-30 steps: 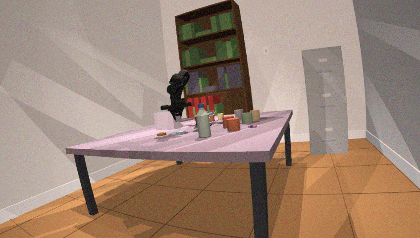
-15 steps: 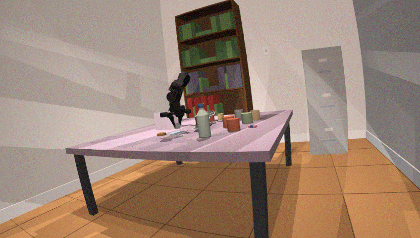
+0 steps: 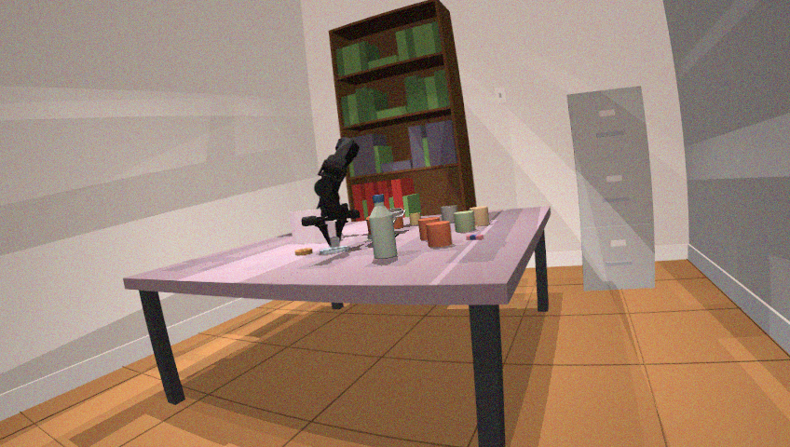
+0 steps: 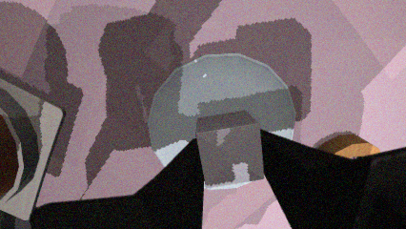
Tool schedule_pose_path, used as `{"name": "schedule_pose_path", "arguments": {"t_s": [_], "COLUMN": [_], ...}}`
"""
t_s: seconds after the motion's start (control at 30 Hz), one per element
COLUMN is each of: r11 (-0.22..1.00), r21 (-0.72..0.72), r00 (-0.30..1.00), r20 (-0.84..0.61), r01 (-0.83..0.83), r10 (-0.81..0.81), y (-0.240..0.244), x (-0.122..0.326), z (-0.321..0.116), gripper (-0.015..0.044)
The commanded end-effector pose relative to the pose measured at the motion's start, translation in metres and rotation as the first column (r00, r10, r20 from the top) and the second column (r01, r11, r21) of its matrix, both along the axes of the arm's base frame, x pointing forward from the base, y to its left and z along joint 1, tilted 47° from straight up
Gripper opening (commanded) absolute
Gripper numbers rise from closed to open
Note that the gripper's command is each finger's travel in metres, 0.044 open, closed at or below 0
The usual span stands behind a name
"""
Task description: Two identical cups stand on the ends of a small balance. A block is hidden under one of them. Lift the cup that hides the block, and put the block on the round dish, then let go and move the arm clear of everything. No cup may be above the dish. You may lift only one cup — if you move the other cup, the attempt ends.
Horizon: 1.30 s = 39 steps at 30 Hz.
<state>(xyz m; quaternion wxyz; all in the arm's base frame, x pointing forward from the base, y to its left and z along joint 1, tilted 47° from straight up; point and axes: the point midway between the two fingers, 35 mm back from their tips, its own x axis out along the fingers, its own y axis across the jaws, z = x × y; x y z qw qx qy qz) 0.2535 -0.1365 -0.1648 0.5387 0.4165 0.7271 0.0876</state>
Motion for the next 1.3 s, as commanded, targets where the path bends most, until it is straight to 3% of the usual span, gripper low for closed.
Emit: {"name": "schedule_pose_path", "arguments": {"t_s": [0.0,0.13,0.7,0.87,1.27], "r11": [1.000,1.000,1.000,1.000,1.000], "r21": [0.009,0.009,0.001,0.006,0.001], "r00": [1.000,1.000,1.000,1.000,1.000], "r20": [-0.011,-0.011,-0.003,-0.012,-0.011], "r01": [0.005,0.005,0.002,0.005,0.021], "r10": [-0.005,-0.005,-0.002,-0.005,-0.021], "y": [0.006,0.008,-0.001,-0.035,-0.070], "x": [-0.002,-0.003,0.000,0.002,0.002], "z": [-0.005,-0.007,0.001,0.035,0.070], "gripper": [0.0000,0.0000,0.0440,0.0440,0.0440]}}
